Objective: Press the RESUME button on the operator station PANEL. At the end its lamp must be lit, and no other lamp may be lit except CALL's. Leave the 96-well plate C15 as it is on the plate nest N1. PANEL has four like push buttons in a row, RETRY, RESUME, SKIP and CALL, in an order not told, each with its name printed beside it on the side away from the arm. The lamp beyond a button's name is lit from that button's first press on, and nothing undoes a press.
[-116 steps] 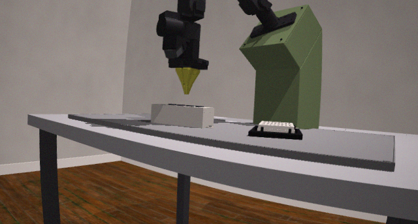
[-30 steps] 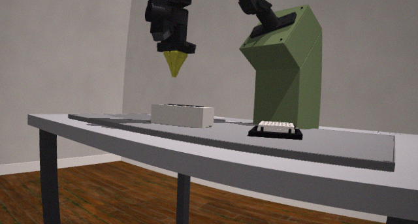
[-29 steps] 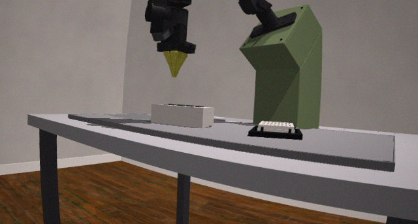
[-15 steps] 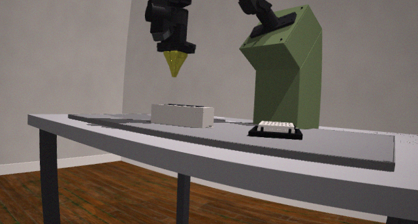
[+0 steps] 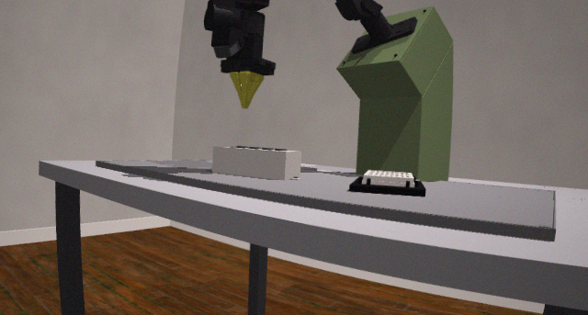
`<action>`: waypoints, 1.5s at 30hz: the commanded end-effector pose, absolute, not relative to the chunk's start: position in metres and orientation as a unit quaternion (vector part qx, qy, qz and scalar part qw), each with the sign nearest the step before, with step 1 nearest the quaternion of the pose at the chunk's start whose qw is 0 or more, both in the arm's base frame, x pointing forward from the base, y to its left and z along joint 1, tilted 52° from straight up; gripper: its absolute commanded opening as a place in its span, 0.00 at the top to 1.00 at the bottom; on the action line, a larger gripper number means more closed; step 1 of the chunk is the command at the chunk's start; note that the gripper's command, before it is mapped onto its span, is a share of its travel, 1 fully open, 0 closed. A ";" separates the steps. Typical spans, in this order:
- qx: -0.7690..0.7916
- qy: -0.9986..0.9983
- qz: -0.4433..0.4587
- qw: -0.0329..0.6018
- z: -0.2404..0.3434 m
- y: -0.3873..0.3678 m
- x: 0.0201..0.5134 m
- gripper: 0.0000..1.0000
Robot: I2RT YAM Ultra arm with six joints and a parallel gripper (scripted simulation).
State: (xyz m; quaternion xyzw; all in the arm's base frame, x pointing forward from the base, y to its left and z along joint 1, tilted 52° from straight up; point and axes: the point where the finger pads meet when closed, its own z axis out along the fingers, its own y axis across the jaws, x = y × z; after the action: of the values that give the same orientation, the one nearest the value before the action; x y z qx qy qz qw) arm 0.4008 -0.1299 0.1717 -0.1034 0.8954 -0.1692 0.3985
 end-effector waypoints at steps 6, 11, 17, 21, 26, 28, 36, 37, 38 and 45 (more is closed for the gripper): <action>-0.109 0.887 -0.171 0.415 0.186 -0.127 0.401 1.00; -0.109 0.887 -0.171 0.415 0.186 -0.127 0.401 1.00; -0.109 0.889 -0.169 0.412 0.178 -0.130 0.411 1.00; -0.110 0.888 -0.169 0.413 0.176 -0.130 0.416 1.00; -0.111 0.888 -0.168 0.414 0.172 -0.130 0.422 1.00; -0.111 0.888 -0.168 0.414 0.172 -0.130 0.422 1.00; -0.108 0.889 -0.168 0.413 0.164 -0.134 0.429 1.00; -0.108 0.888 -0.168 0.414 0.164 -0.134 0.430 1.00; -0.109 0.888 -0.168 0.414 0.163 -0.134 0.432 1.00; -0.109 0.888 -0.168 0.414 0.159 -0.134 0.437 1.00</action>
State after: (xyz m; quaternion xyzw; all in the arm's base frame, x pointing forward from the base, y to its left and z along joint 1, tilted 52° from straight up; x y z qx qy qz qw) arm 0.4262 -0.1361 0.1440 -0.1061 0.8989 -0.1647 0.3920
